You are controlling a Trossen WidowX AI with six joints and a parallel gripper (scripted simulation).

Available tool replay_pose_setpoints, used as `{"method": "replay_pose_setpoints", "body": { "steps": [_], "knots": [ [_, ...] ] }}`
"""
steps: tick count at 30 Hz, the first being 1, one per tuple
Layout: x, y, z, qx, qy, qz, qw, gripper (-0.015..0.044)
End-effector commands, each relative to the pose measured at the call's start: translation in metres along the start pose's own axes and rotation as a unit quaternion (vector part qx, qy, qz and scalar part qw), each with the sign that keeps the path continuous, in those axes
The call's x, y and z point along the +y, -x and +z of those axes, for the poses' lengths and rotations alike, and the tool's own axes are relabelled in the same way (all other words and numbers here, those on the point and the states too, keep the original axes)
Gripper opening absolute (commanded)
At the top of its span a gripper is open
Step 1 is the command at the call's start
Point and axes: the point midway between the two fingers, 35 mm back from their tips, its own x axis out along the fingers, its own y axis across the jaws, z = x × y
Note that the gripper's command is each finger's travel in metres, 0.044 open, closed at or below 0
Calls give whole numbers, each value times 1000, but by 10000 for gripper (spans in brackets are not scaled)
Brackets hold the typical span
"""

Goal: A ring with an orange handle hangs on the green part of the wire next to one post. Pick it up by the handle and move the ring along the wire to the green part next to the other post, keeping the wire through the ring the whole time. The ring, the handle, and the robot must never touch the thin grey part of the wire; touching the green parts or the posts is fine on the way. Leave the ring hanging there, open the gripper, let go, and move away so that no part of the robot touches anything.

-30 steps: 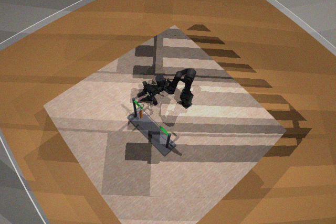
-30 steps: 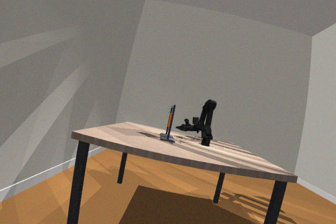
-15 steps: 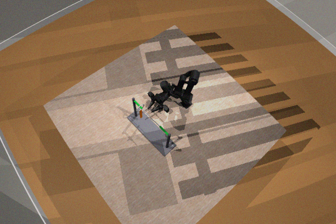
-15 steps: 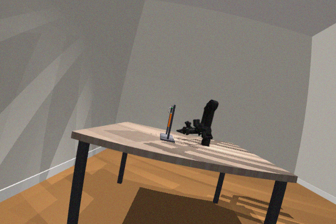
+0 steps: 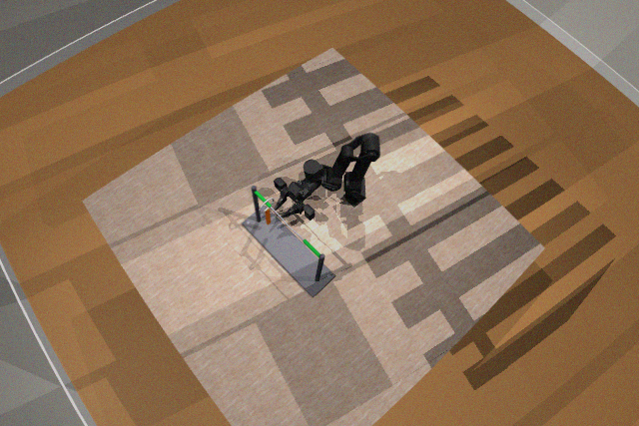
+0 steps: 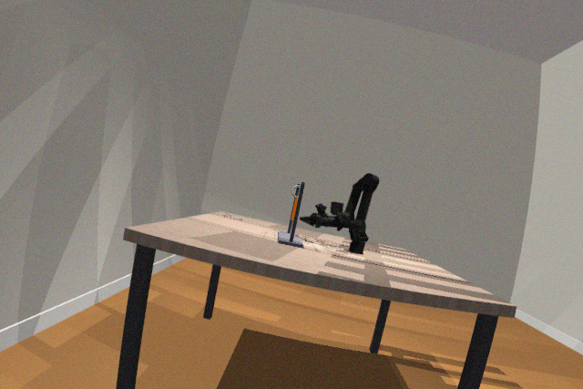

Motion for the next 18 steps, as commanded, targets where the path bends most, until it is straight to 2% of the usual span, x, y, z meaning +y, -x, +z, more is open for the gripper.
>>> {"method": "replay_pose_setpoints", "body": {
  "steps": [1,18],
  "knots": [
    [-1,-3,7,-9,-1,-3,1000,160],
    [-4,-22,9,-10,-1,-3,1000,160]
  ]
}}
